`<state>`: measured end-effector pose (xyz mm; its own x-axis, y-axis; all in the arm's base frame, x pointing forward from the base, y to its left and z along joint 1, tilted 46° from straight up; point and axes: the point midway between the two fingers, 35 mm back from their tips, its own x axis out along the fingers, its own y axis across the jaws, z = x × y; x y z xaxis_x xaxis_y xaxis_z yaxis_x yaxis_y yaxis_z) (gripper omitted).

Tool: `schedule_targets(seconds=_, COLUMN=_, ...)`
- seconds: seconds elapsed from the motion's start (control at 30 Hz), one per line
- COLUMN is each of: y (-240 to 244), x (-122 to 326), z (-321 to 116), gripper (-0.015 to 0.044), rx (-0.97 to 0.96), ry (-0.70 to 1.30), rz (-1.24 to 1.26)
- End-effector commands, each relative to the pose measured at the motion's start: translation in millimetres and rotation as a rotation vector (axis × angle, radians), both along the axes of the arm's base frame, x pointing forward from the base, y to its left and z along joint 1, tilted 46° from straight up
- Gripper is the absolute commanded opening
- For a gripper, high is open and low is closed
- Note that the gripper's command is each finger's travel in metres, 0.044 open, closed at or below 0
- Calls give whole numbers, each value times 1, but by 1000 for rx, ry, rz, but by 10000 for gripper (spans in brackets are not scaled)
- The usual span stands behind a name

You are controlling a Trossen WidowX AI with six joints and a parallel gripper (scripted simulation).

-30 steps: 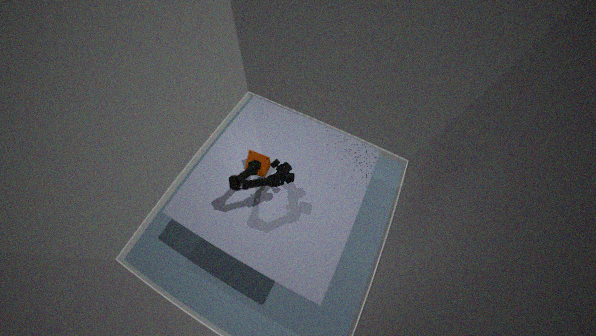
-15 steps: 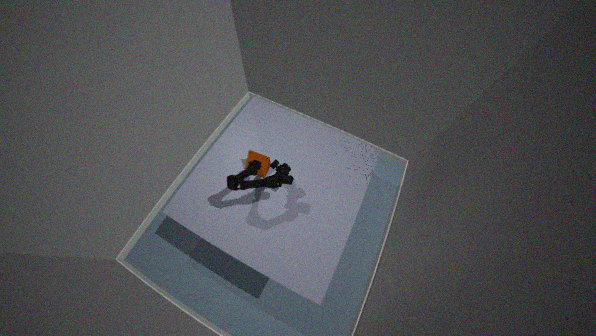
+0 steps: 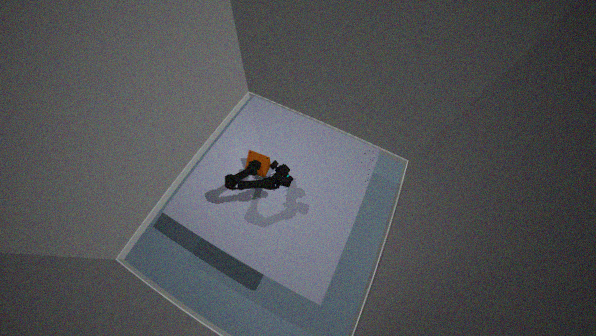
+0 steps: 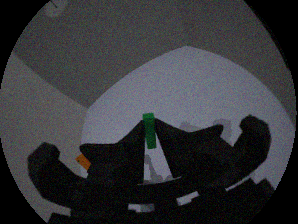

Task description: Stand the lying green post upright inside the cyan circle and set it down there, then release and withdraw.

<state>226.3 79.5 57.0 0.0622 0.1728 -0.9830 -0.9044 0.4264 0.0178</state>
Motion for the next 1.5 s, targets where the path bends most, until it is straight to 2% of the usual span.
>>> schedule_targets(seconds=0.0, y=0, x=-2, z=-1, gripper=22, rx=23, ry=-11, rz=10)
schedule_targets(seconds=1.47, y=-2, x=2, z=12, gripper=22, rx=246, ry=-243, rz=105)
